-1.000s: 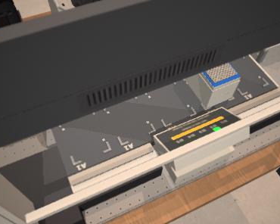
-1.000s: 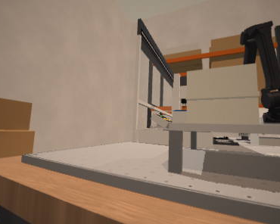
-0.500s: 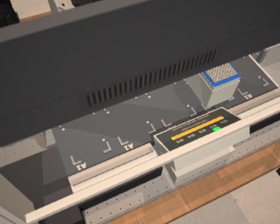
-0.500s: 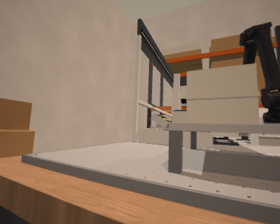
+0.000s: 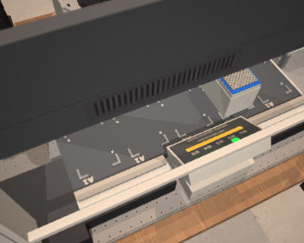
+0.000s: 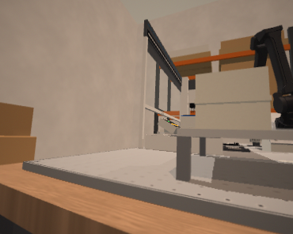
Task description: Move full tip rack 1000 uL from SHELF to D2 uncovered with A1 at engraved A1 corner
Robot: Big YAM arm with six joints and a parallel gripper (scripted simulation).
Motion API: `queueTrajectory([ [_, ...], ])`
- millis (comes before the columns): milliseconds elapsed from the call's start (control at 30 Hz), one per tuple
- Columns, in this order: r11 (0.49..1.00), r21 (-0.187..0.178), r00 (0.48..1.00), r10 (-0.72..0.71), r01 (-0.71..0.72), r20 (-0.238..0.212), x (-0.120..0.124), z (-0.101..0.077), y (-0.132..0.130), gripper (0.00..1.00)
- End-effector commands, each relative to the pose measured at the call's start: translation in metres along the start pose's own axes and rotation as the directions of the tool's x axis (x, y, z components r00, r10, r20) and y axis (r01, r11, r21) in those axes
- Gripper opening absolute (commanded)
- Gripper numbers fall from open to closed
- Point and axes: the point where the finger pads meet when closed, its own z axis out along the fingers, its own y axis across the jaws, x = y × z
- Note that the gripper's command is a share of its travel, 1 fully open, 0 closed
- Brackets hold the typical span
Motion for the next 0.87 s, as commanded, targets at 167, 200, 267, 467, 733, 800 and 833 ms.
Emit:
queueTrajectory([
  [167, 1.0, -0.012, 0.999, -0.006, 0.006, 0.033, -0.035, -0.012, 0.002, 0.0],
  [200, 1.0, -0.012, 0.999, -0.004, 0.004, 0.033, -0.035, -0.012, 0.002, 0.0],
  [267, 1.0, -0.006, 1.0, 0.0, 0.0, 0.0, -0.019, -0.003, -0.002, 0.0],
  [467, 1.0, -0.012, 0.999, -0.005, 0.005, 0.038, -0.036, -0.013, 0.002, 0.0],
  [733, 1.0, -0.012, 0.999, -0.005, 0.005, 0.037, -0.041, -0.012, 0.002, 0.0],
  [800, 1.0, -0.012, 0.999, -0.005, 0.006, 0.042, -0.043, -0.012, 0.002, 0.0],
  [833, 1.0, -0.012, 0.999, -0.005, 0.005, 0.042, -0.043, -0.012, 0.002, 0.0],
])
